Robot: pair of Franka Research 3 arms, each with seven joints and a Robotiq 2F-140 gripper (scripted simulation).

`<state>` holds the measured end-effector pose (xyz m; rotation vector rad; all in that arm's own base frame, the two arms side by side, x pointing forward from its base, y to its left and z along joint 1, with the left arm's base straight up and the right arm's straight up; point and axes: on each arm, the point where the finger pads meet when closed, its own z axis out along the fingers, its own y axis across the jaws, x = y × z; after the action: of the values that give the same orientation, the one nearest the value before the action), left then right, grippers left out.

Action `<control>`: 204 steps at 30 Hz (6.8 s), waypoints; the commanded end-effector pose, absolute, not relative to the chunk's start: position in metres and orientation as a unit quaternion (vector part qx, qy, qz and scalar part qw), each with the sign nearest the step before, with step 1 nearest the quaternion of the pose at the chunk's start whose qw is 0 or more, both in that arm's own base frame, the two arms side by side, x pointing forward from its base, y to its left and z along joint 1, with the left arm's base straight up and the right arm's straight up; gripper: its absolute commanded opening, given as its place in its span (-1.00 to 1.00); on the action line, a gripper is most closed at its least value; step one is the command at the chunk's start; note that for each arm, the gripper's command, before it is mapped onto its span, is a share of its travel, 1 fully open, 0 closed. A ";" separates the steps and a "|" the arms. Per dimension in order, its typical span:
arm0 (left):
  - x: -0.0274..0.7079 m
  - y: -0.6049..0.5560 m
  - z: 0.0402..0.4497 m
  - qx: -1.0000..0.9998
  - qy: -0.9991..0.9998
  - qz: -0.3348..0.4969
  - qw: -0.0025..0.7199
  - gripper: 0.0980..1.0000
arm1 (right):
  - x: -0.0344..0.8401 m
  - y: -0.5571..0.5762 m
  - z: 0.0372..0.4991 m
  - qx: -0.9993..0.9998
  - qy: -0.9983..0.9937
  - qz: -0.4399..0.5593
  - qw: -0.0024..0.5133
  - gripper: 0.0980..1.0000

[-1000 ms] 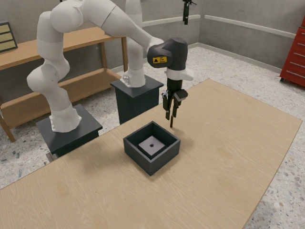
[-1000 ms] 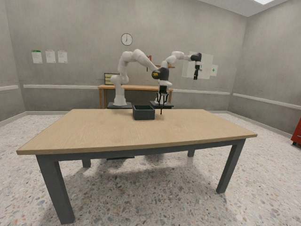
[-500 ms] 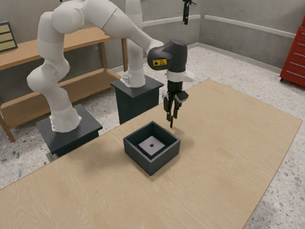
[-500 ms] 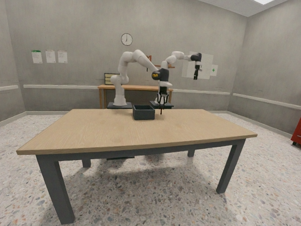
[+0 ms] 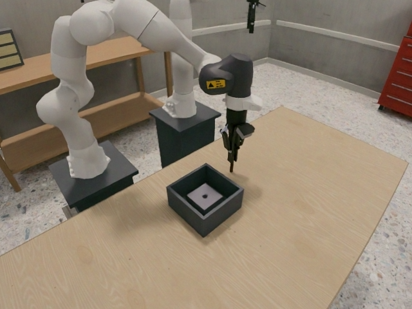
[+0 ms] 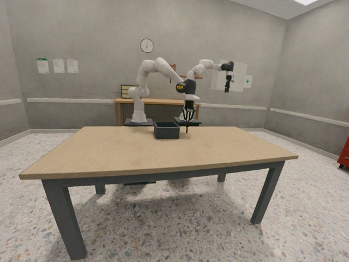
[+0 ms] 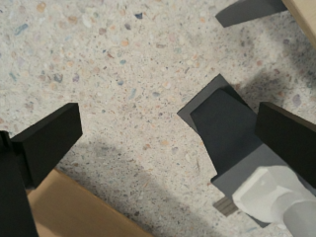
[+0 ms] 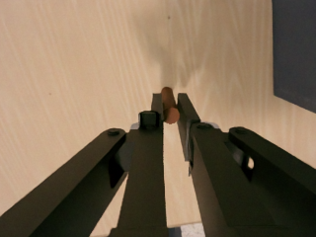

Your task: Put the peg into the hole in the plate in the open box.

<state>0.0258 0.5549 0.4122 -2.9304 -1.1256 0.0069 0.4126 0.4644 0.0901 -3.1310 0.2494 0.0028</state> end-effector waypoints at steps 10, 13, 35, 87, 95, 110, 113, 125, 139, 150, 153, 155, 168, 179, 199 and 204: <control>0.026 0.554 0.413 -0.933 -0.361 0.000 0.000 1.00 | 0.413 0.464 0.089 -0.997 0.080 0.000 0.000 -1.00; 0.026 0.554 0.413 -0.933 -0.361 0.000 0.000 1.00 | 0.413 0.464 0.089 -0.997 0.080 0.000 0.000 -1.00; 0.026 0.554 0.413 -0.933 -0.361 0.000 0.000 1.00 | 0.413 0.464 0.106 -0.997 0.080 0.000 0.000 -1.00; 0.026 0.554 0.413 -0.933 -0.361 0.000 0.000 1.00 | 0.431 0.430 0.207 -0.997 0.078 0.000 -0.002 -1.00; 0.026 0.554 0.413 -0.933 -0.361 0.000 0.000 1.00 | 0.458 0.366 0.207 -0.997 0.076 0.001 -0.003 -1.00; 0.026 0.554 0.413 -0.933 -0.361 0.000 0.000 1.00 | 0.486 0.254 0.207 -0.997 0.080 0.000 0.000 -1.00; 0.026 0.554 0.413 -0.933 -0.361 0.000 0.000 1.00 | 0.487 0.251 0.207 -0.997 0.080 0.000 0.000 -1.00; 0.026 0.554 0.413 -0.933 -0.361 0.000 0.000 1.00 | 0.487 0.251 0.207 -0.997 0.080 0.000 0.000 -1.00; 0.026 0.554 0.413 -0.933 -0.361 0.000 0.000 1.00 | 0.487 0.251 0.207 -0.997 0.080 0.000 0.000 -1.00; 0.026 0.554 0.413 -0.933 -0.361 0.000 0.000 1.00 | 0.487 0.251 0.207 -0.997 0.080 0.000 0.000 -1.00; 0.026 0.554 0.413 -0.933 -0.361 0.000 0.000 1.00 | 0.487 0.251 0.207 -0.997 0.080 0.000 0.000 -1.00; 0.026 0.554 0.413 -0.933 -0.361 0.000 0.000 1.00 | 0.487 0.251 0.207 -0.997 0.080 0.000 0.000 -1.00; 0.026 0.554 0.413 -0.933 -0.361 0.000 0.000 1.00 | 0.489 0.251 0.207 -0.997 0.080 0.000 0.000 -1.00; 0.026 0.554 0.413 -0.933 -0.361 0.000 0.000 1.00 | 0.489 0.251 0.207 -0.997 0.080 0.000 0.000 -1.00; 0.026 0.554 0.413 -0.933 -0.361 0.000 0.000 1.00 | 0.489 0.251 0.176 -0.997 0.080 0.000 0.000 -1.00; 0.026 0.554 0.413 -0.933 -0.361 0.000 0.000 1.00 | 0.489 0.251 0.164 -0.997 0.080 0.000 0.000 -1.00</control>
<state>0.0258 0.5548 0.4122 -2.9304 -1.1256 0.0069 0.4846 0.2502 0.1694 -3.1371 0.2530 0.0195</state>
